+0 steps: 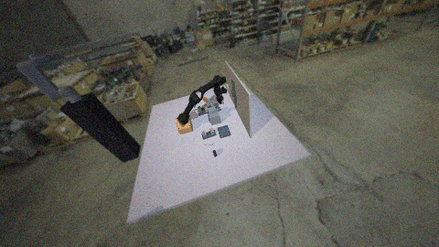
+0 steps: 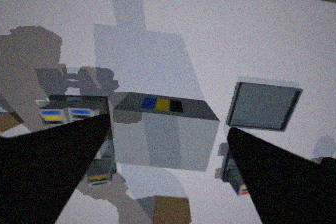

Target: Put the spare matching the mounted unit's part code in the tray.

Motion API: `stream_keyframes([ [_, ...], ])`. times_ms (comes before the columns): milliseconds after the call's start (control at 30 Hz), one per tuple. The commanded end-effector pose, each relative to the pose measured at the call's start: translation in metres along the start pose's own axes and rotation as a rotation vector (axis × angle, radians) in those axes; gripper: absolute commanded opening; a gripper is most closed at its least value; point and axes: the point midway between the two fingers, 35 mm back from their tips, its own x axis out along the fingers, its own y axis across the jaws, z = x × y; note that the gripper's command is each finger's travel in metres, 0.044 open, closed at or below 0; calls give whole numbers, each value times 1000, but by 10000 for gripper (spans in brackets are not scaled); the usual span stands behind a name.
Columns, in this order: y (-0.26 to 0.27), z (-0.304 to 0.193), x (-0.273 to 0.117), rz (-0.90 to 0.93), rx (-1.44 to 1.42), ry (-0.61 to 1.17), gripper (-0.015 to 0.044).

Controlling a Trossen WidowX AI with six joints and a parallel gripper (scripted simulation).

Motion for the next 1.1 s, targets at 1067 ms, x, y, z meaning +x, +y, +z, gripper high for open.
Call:
stream_keyframes([
  [1067, 213, -84, 63, 9, -1695, -1, 440],
])
